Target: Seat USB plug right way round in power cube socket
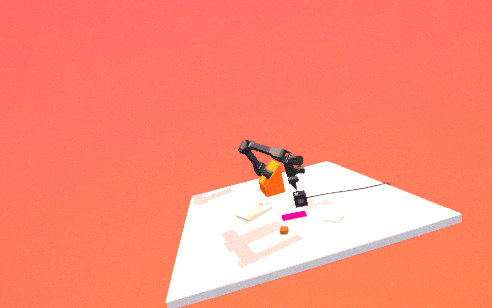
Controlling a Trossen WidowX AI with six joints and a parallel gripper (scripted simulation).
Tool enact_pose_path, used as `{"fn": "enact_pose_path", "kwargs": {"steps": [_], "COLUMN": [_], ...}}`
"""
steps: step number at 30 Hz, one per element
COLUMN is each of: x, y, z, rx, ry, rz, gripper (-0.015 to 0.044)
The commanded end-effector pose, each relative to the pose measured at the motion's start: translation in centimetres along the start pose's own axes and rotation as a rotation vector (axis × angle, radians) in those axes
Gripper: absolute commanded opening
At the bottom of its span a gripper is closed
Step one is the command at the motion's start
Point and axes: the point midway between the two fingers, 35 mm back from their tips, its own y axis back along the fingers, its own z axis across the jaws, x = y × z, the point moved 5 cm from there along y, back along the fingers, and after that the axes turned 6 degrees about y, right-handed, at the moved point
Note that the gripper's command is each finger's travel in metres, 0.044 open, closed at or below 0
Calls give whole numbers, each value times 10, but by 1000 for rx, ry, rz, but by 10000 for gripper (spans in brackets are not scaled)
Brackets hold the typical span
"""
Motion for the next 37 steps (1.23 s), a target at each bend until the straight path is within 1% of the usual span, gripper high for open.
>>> {"fn": "enact_pose_path", "kwargs": {"steps": [1, 4, 7, 8, 26, 37], "x": [2, 2, 0, 0, 0, -1], "y": [-3, -3, 0, 0, 0, 11], "z": [0, 0, 0, 0, 0, 0], "rx": [-3, -3, 0, 0, 0, 0], "ry": [0, 0, 0, 0, 0, 0], "rz": [6, 6, 0, 0, 0, 0], "gripper": [0, 0, 79, 95, 95, 95]}}
